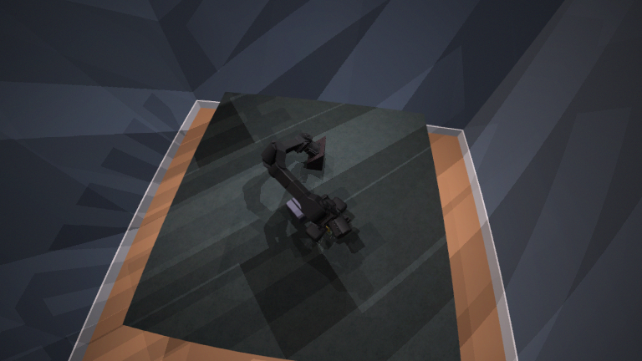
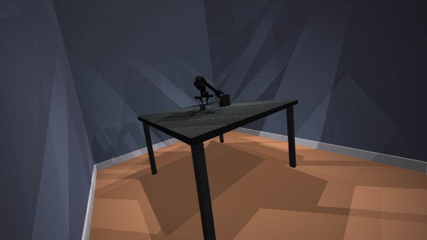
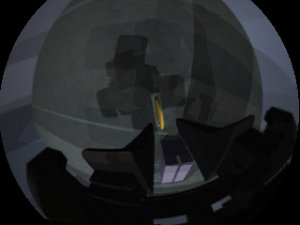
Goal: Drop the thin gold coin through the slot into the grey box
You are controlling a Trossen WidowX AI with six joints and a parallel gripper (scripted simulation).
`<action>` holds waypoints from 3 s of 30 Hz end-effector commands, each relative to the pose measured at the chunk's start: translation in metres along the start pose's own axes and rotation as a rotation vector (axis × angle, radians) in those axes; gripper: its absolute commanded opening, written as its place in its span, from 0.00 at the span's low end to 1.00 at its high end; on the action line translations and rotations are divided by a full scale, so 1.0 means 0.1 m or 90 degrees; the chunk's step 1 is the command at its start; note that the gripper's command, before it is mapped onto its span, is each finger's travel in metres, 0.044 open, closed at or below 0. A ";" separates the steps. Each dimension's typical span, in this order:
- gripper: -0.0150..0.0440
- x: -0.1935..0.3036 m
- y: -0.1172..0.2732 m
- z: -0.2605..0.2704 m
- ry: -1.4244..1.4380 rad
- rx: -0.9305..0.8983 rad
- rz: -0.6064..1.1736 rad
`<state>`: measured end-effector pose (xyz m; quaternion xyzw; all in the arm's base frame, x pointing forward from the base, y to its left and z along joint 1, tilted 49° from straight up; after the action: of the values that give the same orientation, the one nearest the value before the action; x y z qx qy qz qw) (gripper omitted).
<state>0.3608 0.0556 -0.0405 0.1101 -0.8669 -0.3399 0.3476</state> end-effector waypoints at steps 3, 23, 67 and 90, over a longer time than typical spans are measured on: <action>0.53 0.00 -0.09 0.00 0.006 0.004 0.002; 0.53 0.00 -0.42 0.01 0.005 0.003 0.002; 0.25 -0.03 -0.15 0.01 0.006 0.003 0.000; 0.25 0.01 0.38 0.02 0.003 0.003 0.001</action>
<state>0.3598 0.0818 -0.0199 0.1117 -0.8656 -0.3334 0.3565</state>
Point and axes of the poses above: the point midway between the two fingers, 35 mm back from their tips, its own y axis back along the fingers, its own z axis across the jaws, x = y × z, the point moved 2 cm from there along y, back along the fingers, and after that the axes turned 10 degrees about -y, right-handed, at the moved point
